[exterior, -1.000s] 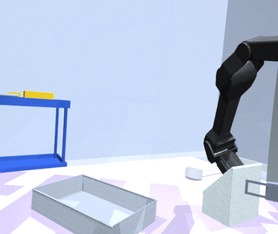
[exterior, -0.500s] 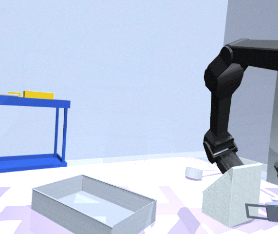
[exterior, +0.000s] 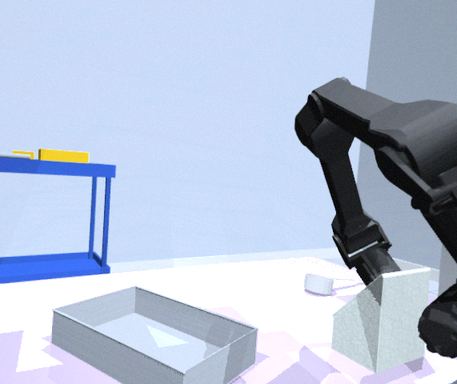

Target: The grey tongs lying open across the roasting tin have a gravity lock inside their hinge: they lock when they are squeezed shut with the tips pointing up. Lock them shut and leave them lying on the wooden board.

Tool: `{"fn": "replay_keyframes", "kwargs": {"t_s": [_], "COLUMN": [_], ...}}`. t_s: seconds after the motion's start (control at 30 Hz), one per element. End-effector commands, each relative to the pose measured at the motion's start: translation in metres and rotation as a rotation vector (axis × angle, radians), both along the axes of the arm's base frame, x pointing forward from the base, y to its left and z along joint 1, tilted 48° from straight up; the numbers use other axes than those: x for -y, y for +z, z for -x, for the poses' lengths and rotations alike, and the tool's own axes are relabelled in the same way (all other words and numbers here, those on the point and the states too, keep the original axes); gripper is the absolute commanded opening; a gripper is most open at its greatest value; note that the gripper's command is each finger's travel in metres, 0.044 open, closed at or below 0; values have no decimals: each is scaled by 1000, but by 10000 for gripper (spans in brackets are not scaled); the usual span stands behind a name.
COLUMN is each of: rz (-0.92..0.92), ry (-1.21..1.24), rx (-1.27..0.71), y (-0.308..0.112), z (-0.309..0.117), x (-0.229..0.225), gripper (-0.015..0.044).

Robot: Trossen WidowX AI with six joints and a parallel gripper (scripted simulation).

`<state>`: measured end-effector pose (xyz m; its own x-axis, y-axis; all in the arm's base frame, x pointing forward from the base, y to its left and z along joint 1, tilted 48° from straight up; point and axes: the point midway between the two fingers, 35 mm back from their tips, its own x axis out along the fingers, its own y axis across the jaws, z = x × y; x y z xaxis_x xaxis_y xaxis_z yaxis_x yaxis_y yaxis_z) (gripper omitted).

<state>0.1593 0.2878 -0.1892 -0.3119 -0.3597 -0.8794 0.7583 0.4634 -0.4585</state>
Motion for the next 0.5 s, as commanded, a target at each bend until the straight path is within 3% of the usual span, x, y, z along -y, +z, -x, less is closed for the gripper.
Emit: {"fn": "replay_keyframes", "kwargs": {"t_s": [0.0, 0.47], "rz": [-117, -488], "ry": [-52, -174], "rx": [-67, -203], "y": [4, 24], "z": [-2, -13], "x": [0, 3], "gripper": [-150, -150]}}
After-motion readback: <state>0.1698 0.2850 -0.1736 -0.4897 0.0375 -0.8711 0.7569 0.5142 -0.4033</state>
